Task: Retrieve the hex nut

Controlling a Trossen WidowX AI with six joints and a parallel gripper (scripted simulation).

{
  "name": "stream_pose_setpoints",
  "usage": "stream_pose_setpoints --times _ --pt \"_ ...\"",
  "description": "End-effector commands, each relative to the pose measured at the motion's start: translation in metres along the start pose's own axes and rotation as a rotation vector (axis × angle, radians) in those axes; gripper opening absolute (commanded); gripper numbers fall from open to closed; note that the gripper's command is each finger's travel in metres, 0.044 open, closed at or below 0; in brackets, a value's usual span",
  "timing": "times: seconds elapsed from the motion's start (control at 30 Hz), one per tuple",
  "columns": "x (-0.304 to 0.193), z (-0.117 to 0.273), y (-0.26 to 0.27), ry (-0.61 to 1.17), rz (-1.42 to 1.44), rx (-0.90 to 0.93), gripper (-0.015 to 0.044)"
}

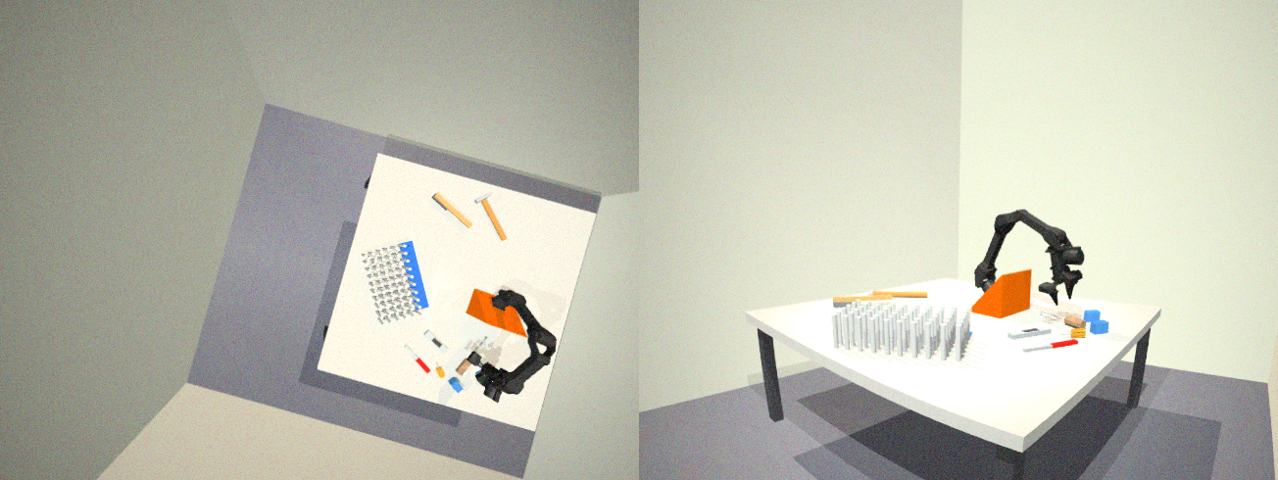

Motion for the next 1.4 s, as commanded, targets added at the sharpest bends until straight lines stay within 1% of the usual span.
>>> stream_pose_setpoints --times 0.0,0.27,1.37 --pt "0.000 0.000 0.001 -0.002 -0.007 0.006 0.0280" --pt "0.000 -0.001 0.000 -0.002 -0.007 0.006 0.0280" --pt "-0.001 -0.053 -0.012 -0.002 -0.006 0.005 0.0280"
Point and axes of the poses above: the point midway between the two fingers, 35 mm back from their tips, its own z axis back along the fingers, its own y axis across the jaws, x = y × z, the point moved 3 cm from there along z, back along the fingers, and after that the axes turned 13 degrees about z, right-handed, at the moved point
